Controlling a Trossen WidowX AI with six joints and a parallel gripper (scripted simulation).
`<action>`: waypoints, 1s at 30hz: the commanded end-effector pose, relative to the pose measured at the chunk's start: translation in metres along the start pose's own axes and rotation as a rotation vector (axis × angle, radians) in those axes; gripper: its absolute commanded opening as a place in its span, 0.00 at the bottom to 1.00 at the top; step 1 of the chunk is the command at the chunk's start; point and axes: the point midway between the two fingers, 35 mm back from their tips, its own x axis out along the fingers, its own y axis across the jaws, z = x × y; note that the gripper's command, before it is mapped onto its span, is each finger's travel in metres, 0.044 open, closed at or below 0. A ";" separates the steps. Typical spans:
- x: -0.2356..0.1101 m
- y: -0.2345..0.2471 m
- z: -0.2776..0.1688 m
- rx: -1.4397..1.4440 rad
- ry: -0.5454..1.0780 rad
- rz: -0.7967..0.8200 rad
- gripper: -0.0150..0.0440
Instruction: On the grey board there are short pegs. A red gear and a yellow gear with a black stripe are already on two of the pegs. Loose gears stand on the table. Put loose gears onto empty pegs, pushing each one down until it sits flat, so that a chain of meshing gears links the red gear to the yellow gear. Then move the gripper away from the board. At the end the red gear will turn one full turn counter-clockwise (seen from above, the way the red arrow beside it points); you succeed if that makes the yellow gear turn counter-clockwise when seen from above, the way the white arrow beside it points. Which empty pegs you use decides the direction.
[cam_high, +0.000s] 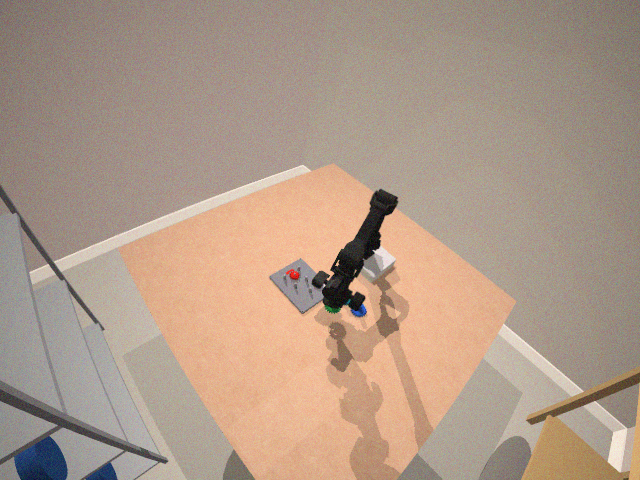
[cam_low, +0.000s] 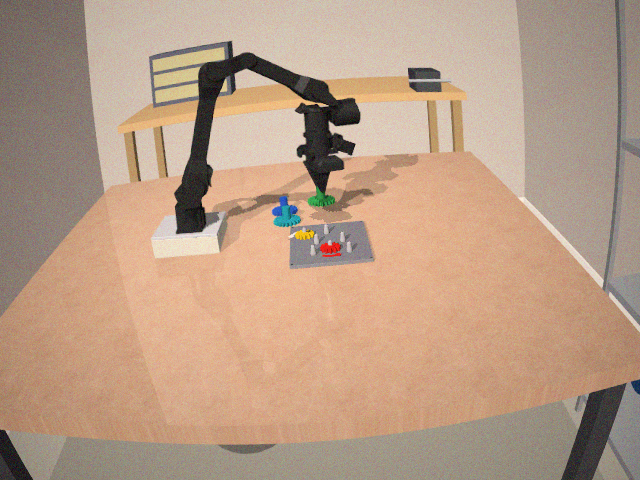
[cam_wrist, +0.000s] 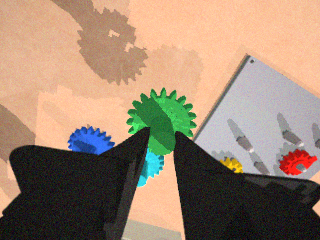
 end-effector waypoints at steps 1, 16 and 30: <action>-0.015 0.001 0.004 0.002 -0.015 0.003 0.25; -0.051 0.003 0.003 0.002 -0.016 0.003 0.25; -0.085 0.005 -0.002 0.002 -0.015 0.003 0.25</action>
